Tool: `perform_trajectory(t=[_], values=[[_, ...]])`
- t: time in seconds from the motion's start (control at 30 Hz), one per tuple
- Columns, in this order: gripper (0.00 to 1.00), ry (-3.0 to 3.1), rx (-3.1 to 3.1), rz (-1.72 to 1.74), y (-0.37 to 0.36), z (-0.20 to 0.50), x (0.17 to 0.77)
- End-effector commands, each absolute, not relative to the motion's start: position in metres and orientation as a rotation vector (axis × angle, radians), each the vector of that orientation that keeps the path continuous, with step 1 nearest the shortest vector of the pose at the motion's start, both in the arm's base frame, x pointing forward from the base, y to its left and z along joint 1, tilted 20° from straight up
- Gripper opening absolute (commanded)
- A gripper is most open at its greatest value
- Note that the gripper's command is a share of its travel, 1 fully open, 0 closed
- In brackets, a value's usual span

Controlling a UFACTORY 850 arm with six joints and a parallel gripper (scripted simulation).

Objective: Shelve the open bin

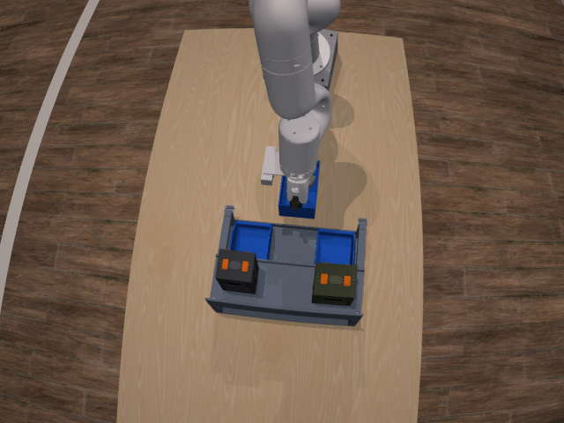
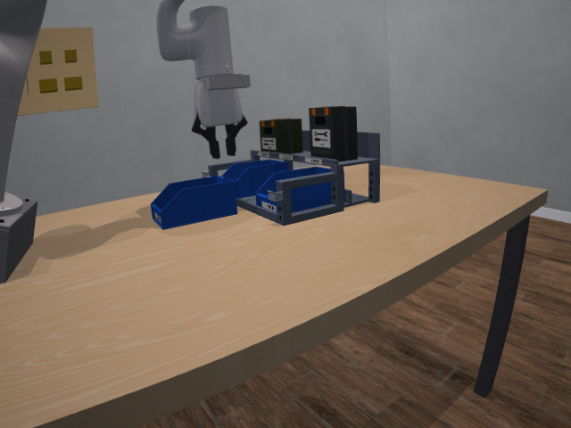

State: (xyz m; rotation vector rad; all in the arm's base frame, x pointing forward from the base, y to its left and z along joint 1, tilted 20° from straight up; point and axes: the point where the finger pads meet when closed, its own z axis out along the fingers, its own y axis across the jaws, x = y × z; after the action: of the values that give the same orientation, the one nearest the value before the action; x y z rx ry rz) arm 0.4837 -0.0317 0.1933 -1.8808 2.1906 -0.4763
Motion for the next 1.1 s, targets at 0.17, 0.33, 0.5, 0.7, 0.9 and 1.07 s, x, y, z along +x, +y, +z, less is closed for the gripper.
perform_trajectory(t=[0.17, 0.33, 0.5, 0.7, 0.9, 1.07], values=[[0.34, 2.210, -1.902, -0.424, -0.0317, 0.1945, 0.4843], [0.34, 2.203, -1.892, -0.454, -0.0316, 0.1941, 0.4842], [0.34, 2.210, -1.902, -0.424, -0.0316, 0.1944, 0.4840], [0.34, 2.210, -1.902, -0.424, -0.0316, 0.1944, 0.4840], [0.34, 2.209, -1.899, -0.435, -0.0315, 0.1942, 0.4840], [0.34, 2.209, -1.899, -0.435, -0.0315, 0.1942, 0.4840]])
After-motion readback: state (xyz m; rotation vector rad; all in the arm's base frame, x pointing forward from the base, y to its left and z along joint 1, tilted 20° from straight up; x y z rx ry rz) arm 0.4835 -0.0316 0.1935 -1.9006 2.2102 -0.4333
